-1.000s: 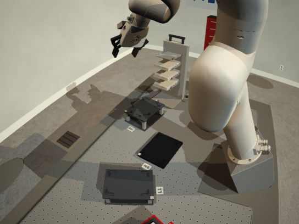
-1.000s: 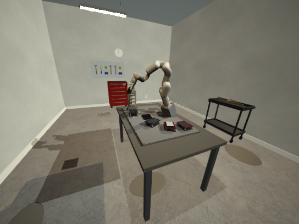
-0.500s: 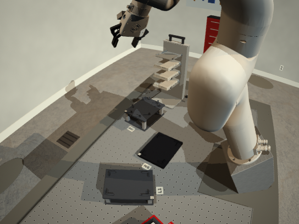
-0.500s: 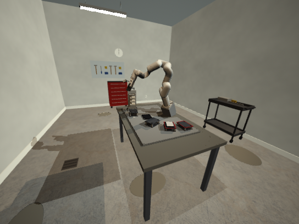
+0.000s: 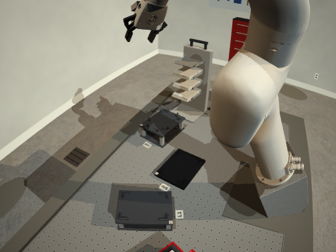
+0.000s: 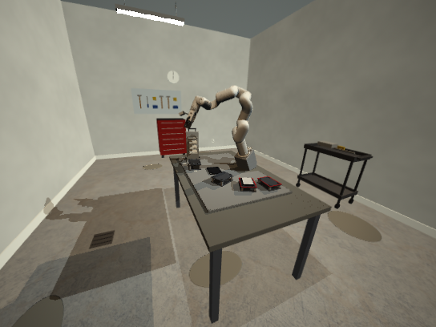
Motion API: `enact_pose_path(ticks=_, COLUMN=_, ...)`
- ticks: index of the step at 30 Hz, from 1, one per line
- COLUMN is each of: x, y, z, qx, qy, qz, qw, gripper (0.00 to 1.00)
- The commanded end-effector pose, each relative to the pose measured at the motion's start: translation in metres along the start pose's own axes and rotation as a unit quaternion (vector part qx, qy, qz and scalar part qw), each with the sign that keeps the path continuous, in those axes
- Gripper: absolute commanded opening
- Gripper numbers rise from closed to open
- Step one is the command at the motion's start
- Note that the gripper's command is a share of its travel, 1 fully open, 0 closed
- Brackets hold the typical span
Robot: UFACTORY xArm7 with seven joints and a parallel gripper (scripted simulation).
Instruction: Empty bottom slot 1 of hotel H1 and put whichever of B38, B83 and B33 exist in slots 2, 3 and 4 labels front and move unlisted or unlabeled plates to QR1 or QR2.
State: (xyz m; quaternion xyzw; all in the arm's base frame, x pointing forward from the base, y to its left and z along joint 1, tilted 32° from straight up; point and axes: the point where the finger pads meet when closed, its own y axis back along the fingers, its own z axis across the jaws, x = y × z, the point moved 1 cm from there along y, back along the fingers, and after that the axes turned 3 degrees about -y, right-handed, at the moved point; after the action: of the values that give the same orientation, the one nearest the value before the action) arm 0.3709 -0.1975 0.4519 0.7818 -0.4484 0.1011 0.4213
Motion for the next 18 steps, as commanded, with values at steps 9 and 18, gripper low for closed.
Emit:
enact_pose_path(ticks=9, x=0.003, y=0.006, z=-0.002, qx=0.000, qy=0.000, qz=0.001, qw=1.000, gripper=1.00)
enact_pose_path(ticks=18, x=-0.008, y=-0.010, z=-0.001, qx=-0.012, qy=-0.063, qz=-0.017, qw=0.998, gripper=1.00)
